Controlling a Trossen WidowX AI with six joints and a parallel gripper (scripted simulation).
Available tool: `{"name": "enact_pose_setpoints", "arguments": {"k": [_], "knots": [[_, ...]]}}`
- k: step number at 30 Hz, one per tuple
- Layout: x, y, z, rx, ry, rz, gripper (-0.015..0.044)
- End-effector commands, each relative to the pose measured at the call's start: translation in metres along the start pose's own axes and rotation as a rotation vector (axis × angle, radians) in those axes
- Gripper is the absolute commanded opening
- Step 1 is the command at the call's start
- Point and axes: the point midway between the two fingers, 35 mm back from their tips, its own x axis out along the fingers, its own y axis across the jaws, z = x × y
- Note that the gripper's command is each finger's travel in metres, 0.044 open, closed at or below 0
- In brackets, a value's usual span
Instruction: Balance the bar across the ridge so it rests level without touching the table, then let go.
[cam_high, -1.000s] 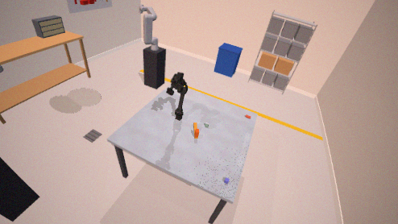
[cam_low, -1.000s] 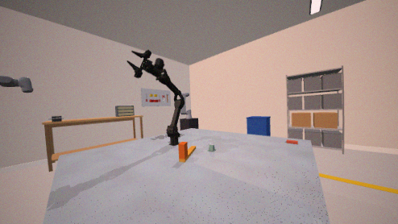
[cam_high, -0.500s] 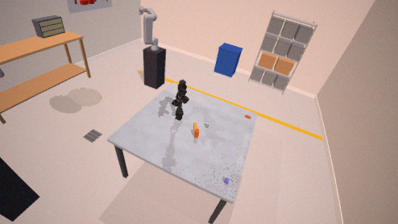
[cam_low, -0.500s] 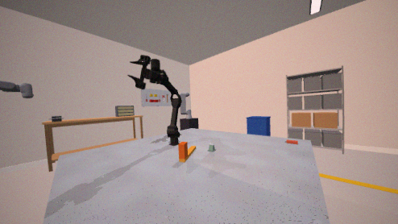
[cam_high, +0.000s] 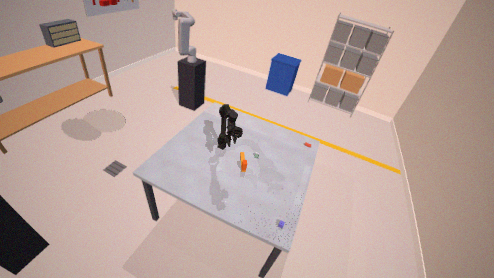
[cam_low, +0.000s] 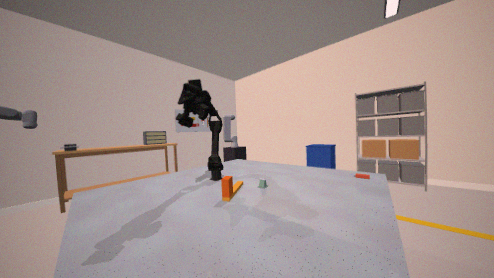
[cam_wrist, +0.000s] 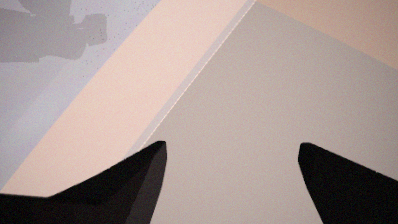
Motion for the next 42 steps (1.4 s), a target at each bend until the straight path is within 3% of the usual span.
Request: {"name": "enact_pose_setpoints", "arguments": {"k": [1, 12, 25, 36, 42], "knots": [[0.013, 0.017, 0.035, -0.084, -0.116, 0.086, 0.0315], [0.017, 0.058, 0.12, -0.317, -0.401, 0.274, 0.0315], [-0.011, 0.109, 0.201, -0.62, -0.725, 0.474, 0.0315], [-0.054, 0.152, 0.245, -0.903, -0.993, 0.641, 0.0315], [-0.057, 0.155, 0.247, -0.921, -1.008, 0.652, 0.0315]]}}
